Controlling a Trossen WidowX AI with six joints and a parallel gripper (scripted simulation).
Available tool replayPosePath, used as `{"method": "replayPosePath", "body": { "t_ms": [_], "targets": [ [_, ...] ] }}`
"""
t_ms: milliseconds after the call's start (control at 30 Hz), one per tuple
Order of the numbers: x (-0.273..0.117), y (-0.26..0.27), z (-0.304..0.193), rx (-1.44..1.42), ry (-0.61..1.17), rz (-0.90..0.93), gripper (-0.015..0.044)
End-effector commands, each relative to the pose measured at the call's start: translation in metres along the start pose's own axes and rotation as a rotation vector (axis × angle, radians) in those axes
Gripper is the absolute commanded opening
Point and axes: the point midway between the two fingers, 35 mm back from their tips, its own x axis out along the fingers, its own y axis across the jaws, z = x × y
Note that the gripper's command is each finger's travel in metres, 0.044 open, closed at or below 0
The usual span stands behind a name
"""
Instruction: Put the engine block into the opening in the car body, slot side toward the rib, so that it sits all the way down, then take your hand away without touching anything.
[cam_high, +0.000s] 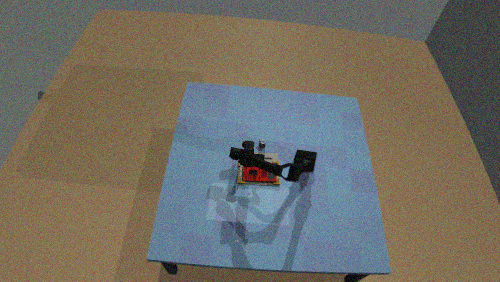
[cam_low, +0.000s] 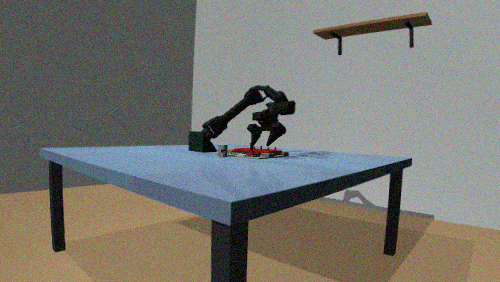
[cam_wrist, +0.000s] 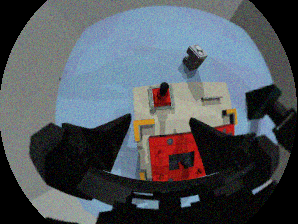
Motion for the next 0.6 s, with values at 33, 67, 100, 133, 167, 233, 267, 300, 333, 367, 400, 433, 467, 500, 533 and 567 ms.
{"method": "replayPosePath", "body": {
  "t_ms": [33,67,100,133,167,233,267,300,333,367,400,433,467,500,533,567],
  "targets": [
    [0.009,-0.007,0.027,0.149,0.049,-0.059,0.0440],
    [0.010,-0.008,0.033,0.178,0.058,-0.070,0.0440],
    [0.012,-0.010,0.038,0.207,0.068,-0.080,0.0440],
    [0.013,-0.012,0.043,0.236,0.078,-0.090,0.0440],
    [0.014,-0.013,0.049,0.265,0.088,-0.100,0.0440],
    [0.017,-0.017,0.059,0.323,0.109,-0.120,0.0440],
    [0.018,-0.019,0.064,0.352,0.120,-0.130,0.0440],
    [0.020,-0.021,0.069,0.382,0.131,-0.139,0.0440],
    [0.021,-0.023,0.074,0.411,0.142,-0.149,0.0440],
    [0.022,-0.025,0.078,0.440,0.154,-0.158,0.0440],
    [0.023,-0.027,0.083,0.470,0.165,-0.167,0.0440],
    [0.024,-0.030,0.088,0.499,0.177,-0.176,0.0440],
    [0.025,-0.032,0.093,0.529,0.189,-0.185,0.0440],
    [0.026,-0.034,0.097,0.558,0.202,-0.194,0.0440],
    [0.027,-0.037,0.102,0.588,0.214,-0.203,0.0440],
    [0.028,-0.039,0.106,0.617,0.227,-0.211,0.0440]
  ]
}}
